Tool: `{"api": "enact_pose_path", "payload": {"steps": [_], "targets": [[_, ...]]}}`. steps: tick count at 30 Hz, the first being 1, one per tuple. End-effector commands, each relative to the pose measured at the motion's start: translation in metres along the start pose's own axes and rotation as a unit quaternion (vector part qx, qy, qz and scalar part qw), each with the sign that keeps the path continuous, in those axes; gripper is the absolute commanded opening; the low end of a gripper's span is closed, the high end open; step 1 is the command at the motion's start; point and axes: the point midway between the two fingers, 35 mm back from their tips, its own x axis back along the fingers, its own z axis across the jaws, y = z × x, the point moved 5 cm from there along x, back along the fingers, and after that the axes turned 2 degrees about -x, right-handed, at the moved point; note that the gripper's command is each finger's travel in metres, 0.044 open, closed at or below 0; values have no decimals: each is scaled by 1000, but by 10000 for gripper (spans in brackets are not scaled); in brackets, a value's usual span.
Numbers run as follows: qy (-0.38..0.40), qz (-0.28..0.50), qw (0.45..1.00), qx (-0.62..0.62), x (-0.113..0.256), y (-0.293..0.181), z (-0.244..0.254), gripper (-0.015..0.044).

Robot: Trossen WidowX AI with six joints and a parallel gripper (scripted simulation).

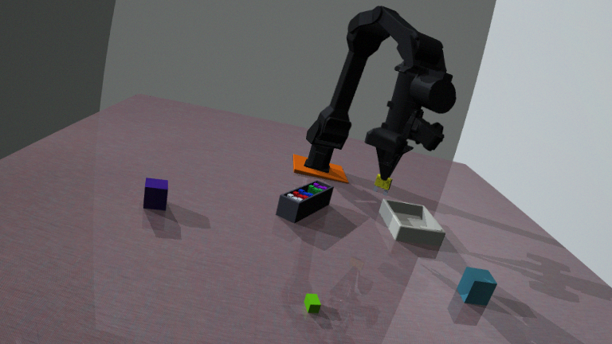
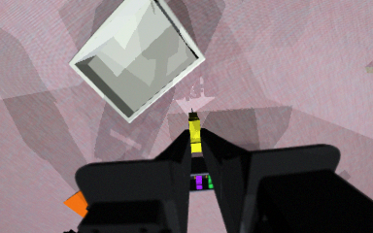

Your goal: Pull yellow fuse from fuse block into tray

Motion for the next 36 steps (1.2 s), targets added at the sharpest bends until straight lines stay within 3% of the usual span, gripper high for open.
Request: {"api": "enact_pose_path", "payload": {"steps": [1, 13, 36], "targets": [[4, 0, 1000, -3, -1, 20, 14, 0], [7, -2, 1000, -3, -1, 64, 61, 0], [7, -2, 1000, -3, -31, 65, 62, 0]]}}
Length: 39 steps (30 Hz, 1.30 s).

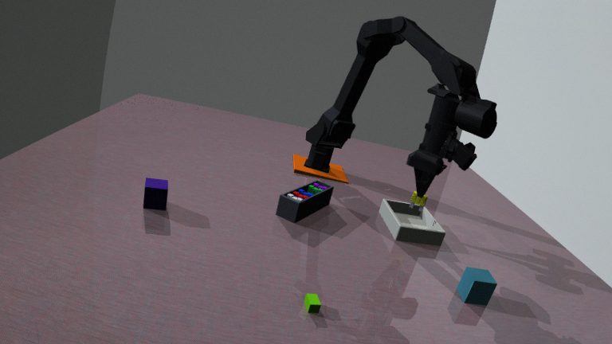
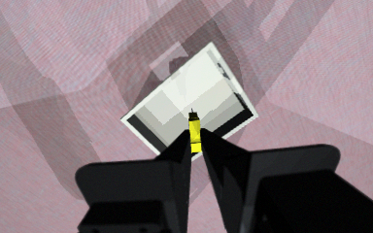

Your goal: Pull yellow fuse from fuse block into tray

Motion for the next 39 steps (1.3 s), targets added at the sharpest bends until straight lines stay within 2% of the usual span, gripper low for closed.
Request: {"api": "enact_pose_path", "payload": {"steps": [1, 11, 24, 28, 39], "targets": [[3, 3, 1000, -4, -10, -1, 1, 0], [3, 3, 1000, -4, -19, -1, 1, 0], [1, 2, 1000, 0, -13, -1, 0, 330], [3, 3, 1000, -3, 19, -1, 1, 330], [2, 5, 1000, -3, 19, -1, 0, 330]]}}
